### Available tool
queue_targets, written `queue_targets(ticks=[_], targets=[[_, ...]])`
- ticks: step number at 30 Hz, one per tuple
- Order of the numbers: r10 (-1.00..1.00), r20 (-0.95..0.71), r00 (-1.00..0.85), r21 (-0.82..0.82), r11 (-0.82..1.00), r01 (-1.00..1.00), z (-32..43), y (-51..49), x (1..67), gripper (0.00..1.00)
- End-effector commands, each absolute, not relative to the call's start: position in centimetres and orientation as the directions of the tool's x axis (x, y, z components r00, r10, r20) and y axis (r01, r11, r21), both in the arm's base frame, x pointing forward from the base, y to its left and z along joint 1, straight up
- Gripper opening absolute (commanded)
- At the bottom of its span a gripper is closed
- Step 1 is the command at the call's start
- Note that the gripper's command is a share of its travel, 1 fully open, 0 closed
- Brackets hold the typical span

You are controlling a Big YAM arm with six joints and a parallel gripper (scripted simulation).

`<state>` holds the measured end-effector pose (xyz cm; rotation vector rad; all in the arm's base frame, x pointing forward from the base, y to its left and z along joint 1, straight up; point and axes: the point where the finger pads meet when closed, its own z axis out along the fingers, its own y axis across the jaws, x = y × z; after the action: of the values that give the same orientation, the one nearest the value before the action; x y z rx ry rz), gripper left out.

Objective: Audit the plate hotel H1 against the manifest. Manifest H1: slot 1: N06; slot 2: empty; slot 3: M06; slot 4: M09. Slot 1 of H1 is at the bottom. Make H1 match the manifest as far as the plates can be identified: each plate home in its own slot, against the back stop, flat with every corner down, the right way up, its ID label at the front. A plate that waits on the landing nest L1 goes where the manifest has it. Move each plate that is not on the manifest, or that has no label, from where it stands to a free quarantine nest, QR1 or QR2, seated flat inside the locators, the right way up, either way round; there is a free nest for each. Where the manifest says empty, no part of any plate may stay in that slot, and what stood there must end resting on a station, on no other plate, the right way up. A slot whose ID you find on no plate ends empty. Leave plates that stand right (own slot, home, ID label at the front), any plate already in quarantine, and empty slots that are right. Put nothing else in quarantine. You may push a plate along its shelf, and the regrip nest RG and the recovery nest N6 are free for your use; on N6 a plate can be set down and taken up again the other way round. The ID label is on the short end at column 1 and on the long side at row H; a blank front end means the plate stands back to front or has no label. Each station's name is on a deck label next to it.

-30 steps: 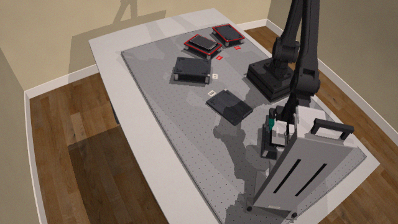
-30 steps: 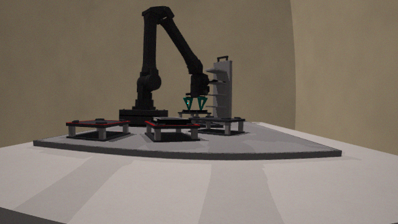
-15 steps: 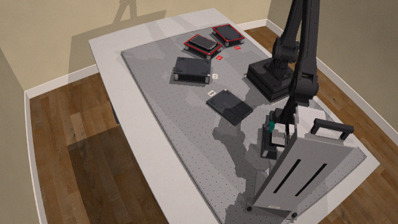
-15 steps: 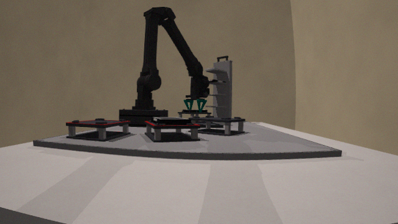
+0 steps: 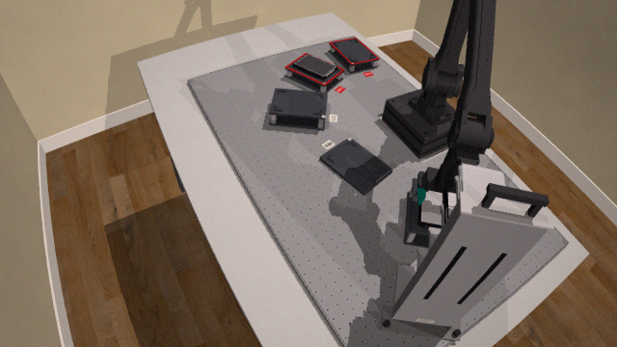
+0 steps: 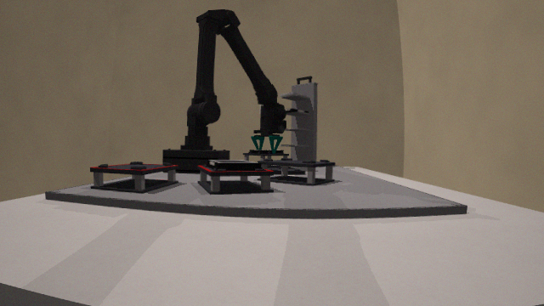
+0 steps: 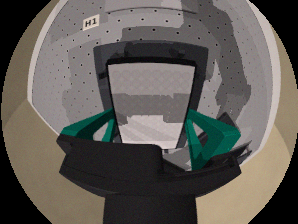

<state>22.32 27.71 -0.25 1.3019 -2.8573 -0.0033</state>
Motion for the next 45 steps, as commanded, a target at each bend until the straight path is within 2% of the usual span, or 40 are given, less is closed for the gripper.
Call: queue_targets(ticks=[1, 28, 31, 32, 36, 42, 45], targets=[[-0.752, -0.042, -0.657, 0.004, 0.658, -0.753, 1.0, 29.0, 23.3, 0.86], [-0.746, -0.073, -0.662, 0.006, 0.664, -0.748, 4.7, 29.7, 24.0, 0.86], [-0.746, -0.061, -0.663, 0.005, 0.664, -0.748, 4.4, 29.6, 24.0, 0.86], [-0.748, -0.008, -0.664, 0.003, 0.664, -0.748, 2.7, 28.3, 22.9, 0.86], [-0.746, -0.072, -0.662, 0.006, 0.664, -0.748, 5.3, 29.7, 24.0, 0.86], [-0.747, -0.039, -0.664, 0.004, 0.664, -0.748, 4.8, 28.7, 23.3, 0.86], [-0.745, -0.075, -0.662, 0.006, 0.664, -0.748, 6.3, 29.7, 24.0, 0.86]])
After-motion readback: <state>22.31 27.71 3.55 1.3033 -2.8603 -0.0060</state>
